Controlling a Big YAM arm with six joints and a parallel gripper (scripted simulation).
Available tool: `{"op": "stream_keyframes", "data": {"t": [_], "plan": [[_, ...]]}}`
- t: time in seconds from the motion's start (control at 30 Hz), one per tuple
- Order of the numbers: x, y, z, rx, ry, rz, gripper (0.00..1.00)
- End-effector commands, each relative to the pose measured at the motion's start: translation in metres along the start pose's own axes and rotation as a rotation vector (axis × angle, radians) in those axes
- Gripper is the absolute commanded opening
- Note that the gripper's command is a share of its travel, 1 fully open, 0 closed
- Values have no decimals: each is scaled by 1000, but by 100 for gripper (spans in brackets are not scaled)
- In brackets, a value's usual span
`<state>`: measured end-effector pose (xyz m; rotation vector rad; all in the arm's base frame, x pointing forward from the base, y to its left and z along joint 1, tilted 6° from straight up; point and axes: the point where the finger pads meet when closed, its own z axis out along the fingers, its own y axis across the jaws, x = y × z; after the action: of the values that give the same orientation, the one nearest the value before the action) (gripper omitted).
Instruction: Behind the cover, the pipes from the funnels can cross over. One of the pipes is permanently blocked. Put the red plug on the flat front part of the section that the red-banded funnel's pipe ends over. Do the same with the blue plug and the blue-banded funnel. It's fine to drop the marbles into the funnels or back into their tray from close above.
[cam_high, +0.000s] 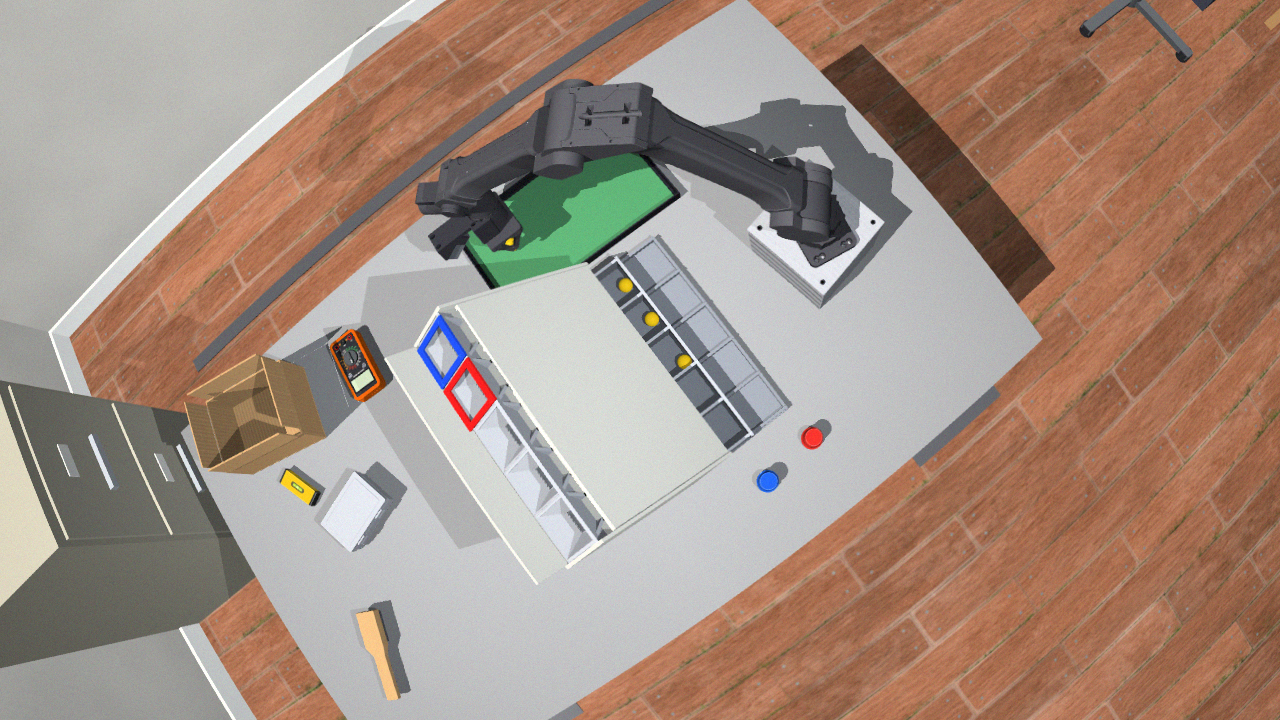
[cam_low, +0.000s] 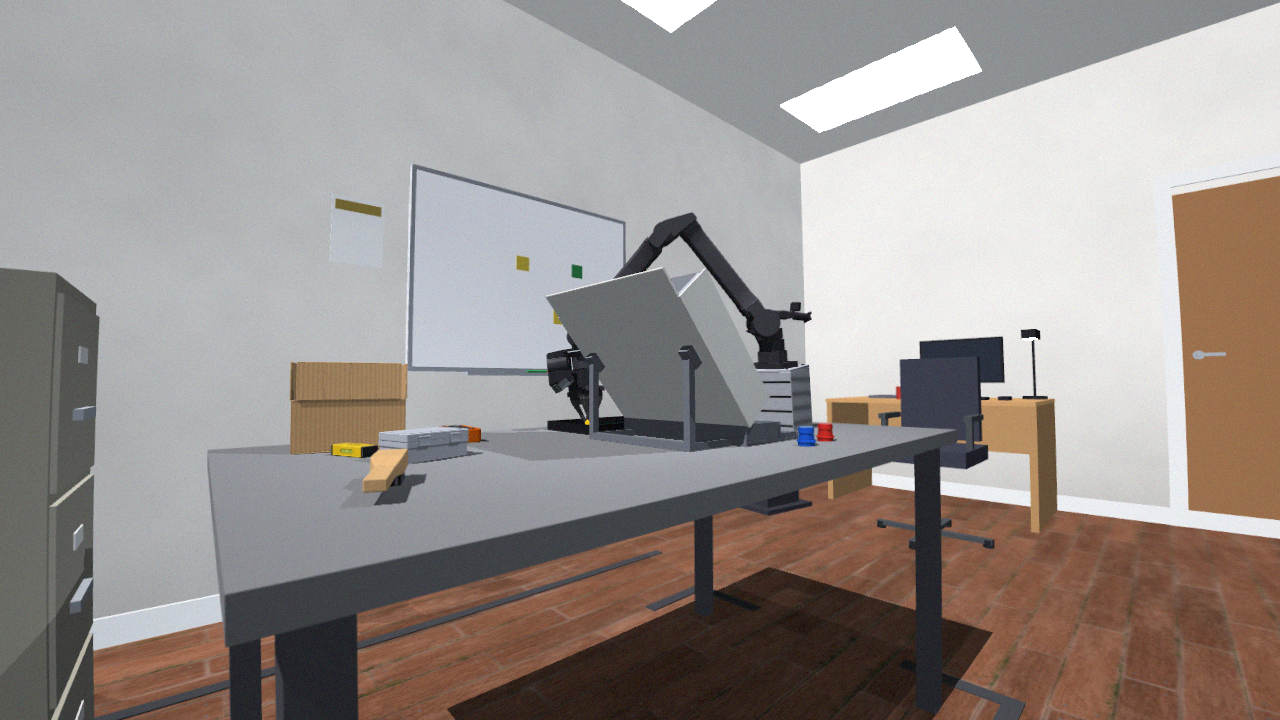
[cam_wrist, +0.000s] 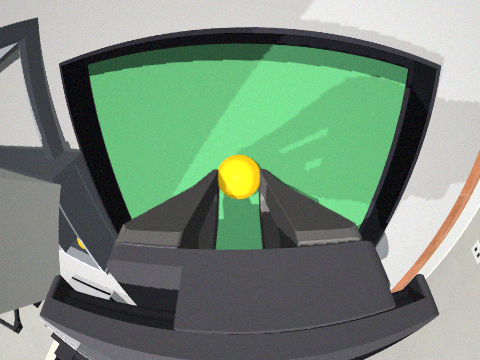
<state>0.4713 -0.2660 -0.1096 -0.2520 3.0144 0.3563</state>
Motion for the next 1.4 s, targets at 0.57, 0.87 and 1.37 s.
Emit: {"op": "stream_keyframes", "data": {"t": [0.57, 0.87, 1.37], "plan": [[-6, -3, -7, 11, -15, -5, 0], [-5, 12, -77, 11, -15, -5, 0], [-5, 25, -138, 8, -11, -8, 0]]}}
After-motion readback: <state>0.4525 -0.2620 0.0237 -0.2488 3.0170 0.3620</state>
